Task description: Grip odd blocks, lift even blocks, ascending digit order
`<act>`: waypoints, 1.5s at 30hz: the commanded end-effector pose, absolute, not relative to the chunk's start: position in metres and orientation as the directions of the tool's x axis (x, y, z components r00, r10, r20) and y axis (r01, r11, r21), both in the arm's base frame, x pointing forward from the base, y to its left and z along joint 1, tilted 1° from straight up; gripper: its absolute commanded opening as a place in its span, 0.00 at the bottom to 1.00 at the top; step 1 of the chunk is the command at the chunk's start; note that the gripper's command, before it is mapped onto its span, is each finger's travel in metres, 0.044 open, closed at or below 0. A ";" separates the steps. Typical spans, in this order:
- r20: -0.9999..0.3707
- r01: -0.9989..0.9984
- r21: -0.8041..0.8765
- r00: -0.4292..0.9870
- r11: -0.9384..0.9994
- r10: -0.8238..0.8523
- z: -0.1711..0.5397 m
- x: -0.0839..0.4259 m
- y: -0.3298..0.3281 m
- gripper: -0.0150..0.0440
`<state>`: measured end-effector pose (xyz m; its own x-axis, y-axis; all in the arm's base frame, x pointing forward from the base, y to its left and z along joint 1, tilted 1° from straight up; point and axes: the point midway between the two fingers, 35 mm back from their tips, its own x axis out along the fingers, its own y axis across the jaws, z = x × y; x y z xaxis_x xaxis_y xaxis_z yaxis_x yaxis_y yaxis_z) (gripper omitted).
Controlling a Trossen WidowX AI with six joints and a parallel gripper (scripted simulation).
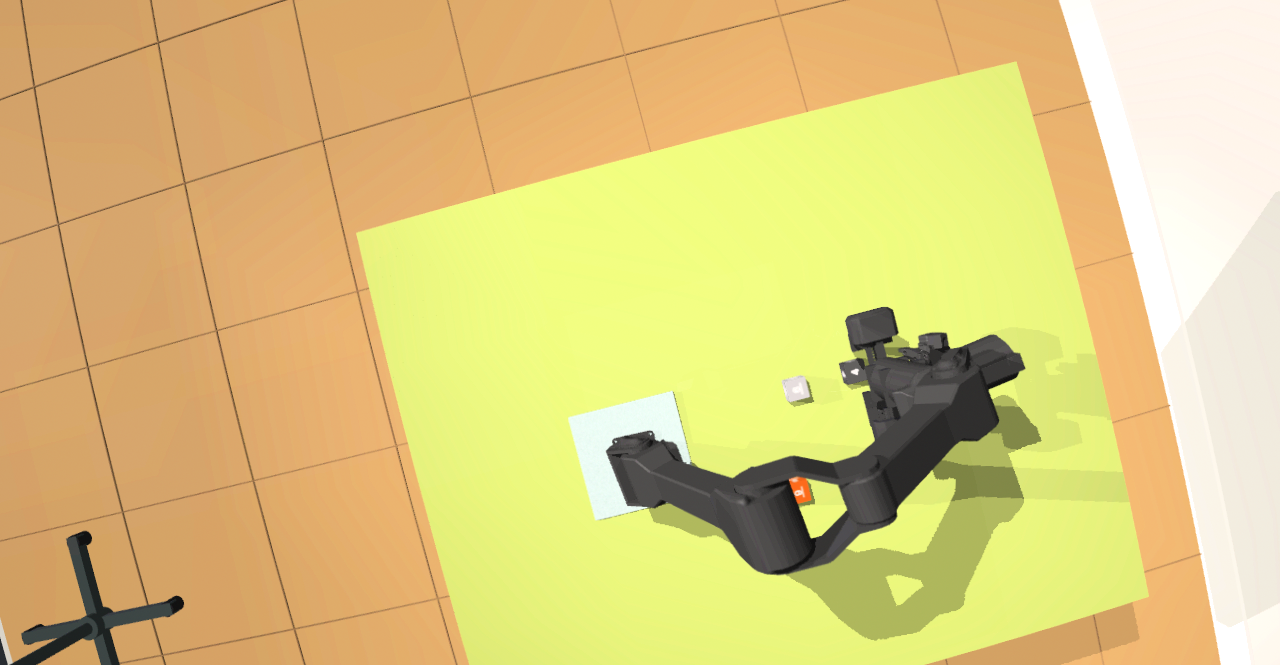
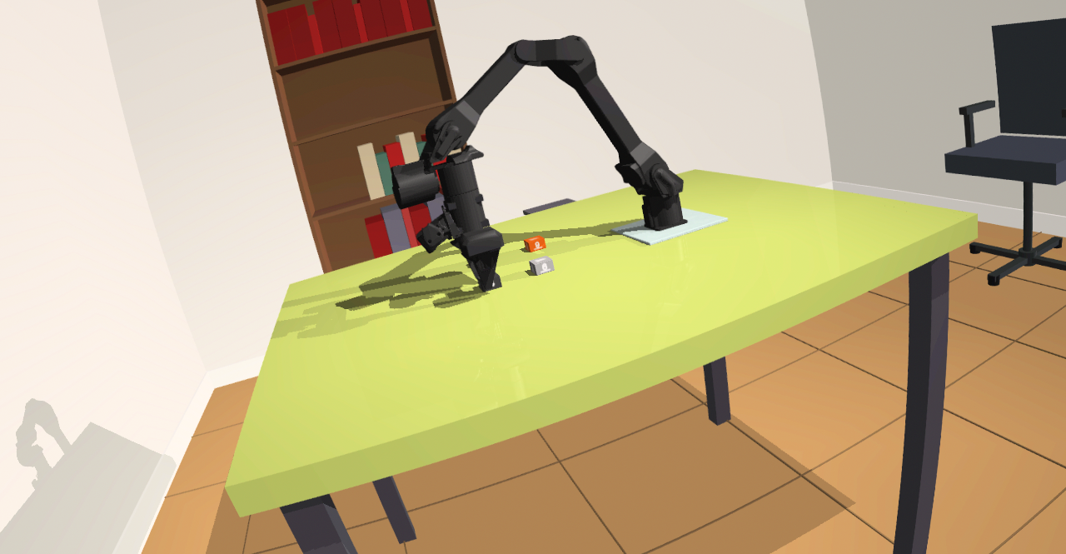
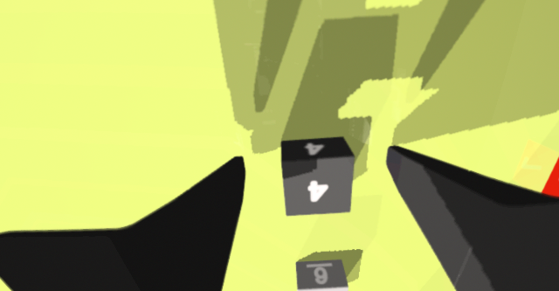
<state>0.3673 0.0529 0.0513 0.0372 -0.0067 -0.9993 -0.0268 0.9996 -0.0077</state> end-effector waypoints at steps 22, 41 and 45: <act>-0.999 -0.030 -0.011 0.038 1.000 -0.010 0.051 0.368 0.052 0.46; -0.999 -0.030 -0.011 0.038 1.000 -0.010 0.065 0.367 0.053 0.46; -0.999 -0.030 -0.011 0.038 1.000 -0.010 0.065 0.367 0.053 0.46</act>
<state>0.3664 0.0528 0.0622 0.0292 -0.0081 -0.9995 -0.0270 0.9996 -0.0089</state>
